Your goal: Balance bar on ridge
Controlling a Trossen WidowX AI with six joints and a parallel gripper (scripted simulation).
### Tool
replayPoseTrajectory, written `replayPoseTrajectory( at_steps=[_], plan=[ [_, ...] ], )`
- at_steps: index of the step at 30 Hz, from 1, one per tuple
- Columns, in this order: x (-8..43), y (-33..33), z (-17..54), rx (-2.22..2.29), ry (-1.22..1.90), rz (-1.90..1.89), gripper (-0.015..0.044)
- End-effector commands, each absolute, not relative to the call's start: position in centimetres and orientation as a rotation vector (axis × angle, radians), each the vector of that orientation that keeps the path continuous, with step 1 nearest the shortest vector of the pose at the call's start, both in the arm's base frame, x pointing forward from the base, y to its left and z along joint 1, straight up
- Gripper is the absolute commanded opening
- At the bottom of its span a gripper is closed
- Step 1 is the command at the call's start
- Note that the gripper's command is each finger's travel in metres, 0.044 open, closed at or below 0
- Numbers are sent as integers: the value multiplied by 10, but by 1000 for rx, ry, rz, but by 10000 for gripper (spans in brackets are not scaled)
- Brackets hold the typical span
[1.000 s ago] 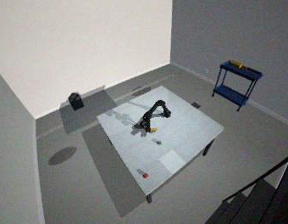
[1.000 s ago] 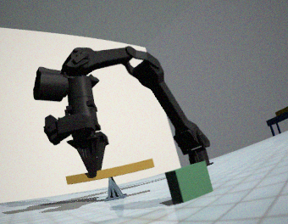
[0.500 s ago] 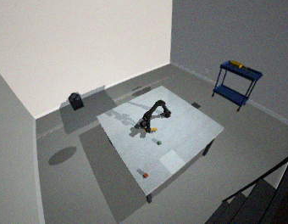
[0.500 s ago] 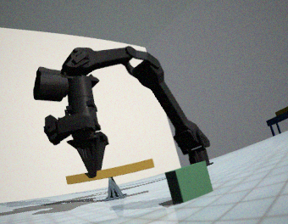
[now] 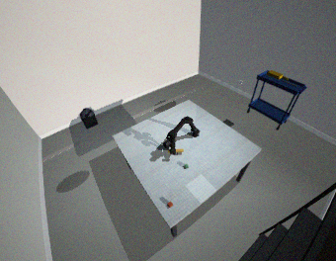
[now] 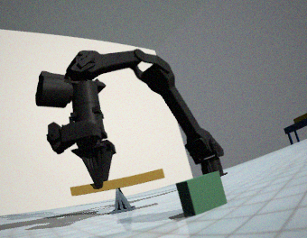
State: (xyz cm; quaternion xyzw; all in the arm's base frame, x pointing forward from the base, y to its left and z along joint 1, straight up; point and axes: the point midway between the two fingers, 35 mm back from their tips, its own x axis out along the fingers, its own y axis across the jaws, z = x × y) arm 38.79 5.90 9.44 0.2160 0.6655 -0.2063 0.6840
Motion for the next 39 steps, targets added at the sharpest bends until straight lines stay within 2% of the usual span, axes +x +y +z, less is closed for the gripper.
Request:
replayPoseTrajectory(
  at_steps=[1,14,20,21,39],
  plan=[
    [388,59,94,484,1492,-462,0],
    [388,59,94,484,1492,-462,0],
    [388,59,94,484,1492,-462,157],
    [388,59,94,484,1492,-462,167],
    [388,59,94,484,1492,-462,168]
  ],
)
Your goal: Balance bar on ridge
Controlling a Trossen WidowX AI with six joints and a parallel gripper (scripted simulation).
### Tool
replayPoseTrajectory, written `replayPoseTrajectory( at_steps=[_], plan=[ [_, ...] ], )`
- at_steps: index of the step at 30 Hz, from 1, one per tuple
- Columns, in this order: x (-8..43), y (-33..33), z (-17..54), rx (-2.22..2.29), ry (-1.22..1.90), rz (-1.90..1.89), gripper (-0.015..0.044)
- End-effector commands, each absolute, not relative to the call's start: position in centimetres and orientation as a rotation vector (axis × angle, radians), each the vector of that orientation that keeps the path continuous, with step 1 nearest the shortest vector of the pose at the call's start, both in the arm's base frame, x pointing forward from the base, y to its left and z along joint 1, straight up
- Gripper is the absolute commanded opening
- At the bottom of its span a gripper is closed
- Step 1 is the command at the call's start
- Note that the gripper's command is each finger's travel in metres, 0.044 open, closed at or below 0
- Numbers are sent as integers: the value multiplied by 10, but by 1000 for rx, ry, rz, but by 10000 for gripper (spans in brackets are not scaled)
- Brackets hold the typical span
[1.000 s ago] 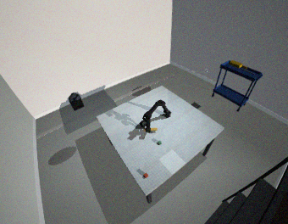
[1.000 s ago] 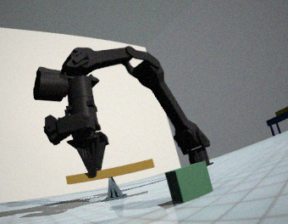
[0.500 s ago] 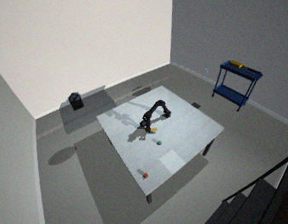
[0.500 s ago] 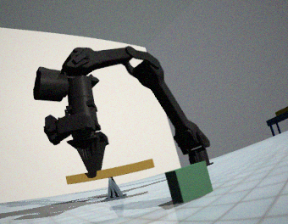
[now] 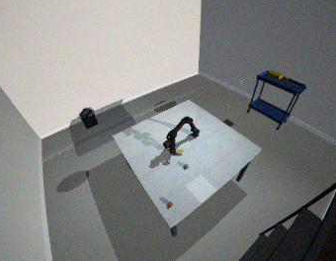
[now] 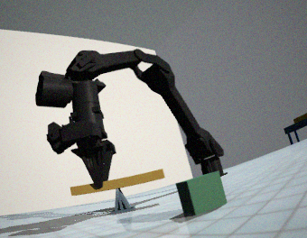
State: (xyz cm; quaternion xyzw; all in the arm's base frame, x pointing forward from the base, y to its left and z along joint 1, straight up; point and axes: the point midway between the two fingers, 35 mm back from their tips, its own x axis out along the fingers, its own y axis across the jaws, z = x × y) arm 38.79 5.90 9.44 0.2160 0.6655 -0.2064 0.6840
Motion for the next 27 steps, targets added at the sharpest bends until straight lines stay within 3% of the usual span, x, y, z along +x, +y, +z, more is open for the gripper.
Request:
replayPoseTrajectory(
  at_steps=[1,27],
  plan=[
    [388,59,94,484,1492,-462,169],
    [388,59,94,484,1492,-462,185]
  ],
)
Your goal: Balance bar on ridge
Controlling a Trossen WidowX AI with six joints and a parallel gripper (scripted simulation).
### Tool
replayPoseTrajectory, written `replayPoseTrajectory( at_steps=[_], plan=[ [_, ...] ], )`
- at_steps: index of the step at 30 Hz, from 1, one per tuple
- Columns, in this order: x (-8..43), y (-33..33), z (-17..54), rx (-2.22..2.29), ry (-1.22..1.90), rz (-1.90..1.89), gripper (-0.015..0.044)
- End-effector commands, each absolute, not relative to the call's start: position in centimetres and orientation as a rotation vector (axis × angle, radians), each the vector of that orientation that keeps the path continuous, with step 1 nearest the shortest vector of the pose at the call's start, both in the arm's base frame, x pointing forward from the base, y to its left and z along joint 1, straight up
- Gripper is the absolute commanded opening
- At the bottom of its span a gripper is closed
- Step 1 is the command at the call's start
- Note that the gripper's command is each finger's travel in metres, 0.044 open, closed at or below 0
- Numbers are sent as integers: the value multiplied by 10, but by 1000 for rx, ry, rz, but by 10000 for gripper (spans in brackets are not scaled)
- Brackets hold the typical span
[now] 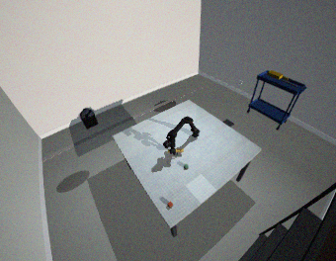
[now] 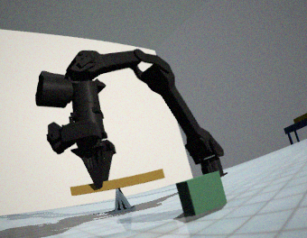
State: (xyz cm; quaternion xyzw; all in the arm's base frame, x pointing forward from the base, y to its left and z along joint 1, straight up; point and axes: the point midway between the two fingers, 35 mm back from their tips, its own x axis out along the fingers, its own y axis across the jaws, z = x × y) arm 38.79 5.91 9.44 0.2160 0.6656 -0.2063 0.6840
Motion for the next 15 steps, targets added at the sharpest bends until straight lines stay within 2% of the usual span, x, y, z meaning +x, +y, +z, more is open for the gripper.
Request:
replayPoseTrajectory(
  at_steps=[1,10,15],
  plan=[
    [388,59,94,484,1492,-462,185],
    [388,59,94,484,1492,-462,185],
    [388,59,94,484,1492,-462,316]
  ],
)
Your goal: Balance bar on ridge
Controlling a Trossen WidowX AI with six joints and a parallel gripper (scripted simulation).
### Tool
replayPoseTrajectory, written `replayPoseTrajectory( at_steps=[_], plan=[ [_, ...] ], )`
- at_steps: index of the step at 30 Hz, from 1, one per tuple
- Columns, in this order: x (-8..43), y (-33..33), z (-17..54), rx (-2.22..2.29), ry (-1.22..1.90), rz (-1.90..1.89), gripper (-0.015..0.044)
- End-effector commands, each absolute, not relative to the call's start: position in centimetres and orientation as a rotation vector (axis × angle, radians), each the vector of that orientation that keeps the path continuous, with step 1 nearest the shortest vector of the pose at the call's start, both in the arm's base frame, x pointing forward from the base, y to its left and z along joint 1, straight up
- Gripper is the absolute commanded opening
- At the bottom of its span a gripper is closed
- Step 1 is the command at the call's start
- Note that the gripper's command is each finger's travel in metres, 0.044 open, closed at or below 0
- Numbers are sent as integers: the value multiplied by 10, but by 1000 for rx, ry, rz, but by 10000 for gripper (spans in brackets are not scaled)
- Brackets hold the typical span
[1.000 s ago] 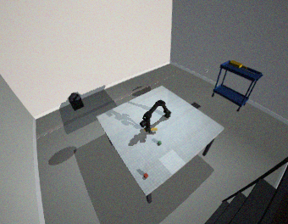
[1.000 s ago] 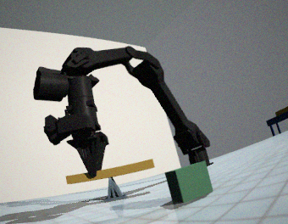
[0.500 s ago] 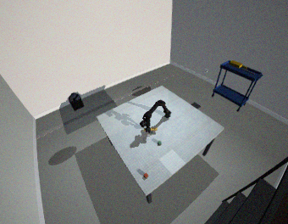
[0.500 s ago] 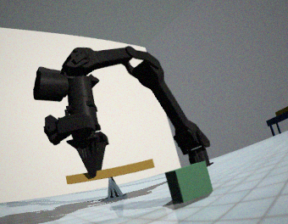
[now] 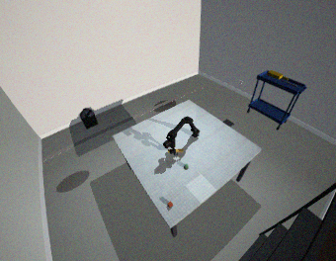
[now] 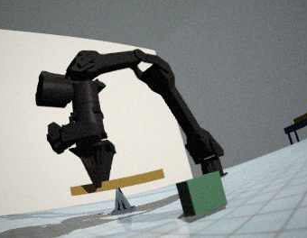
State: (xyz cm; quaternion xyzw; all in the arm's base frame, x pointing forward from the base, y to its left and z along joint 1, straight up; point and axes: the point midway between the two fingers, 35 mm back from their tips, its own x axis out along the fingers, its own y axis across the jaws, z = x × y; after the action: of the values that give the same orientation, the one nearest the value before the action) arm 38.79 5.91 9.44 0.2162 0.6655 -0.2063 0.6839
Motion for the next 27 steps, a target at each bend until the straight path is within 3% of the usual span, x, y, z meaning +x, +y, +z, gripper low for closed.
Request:
replayPoseTrajectory(
  at_steps=[1,5,9,18,27],
  plan=[
    [388,59,94,484,1492,-462,342],
    [388,59,94,484,1492,-462,440],
    [389,59,102,485,1490,-462,440],
    [385,59,192,489,1476,-455,440],
    [384,59,194,490,1475,-455,440]
  ],
)
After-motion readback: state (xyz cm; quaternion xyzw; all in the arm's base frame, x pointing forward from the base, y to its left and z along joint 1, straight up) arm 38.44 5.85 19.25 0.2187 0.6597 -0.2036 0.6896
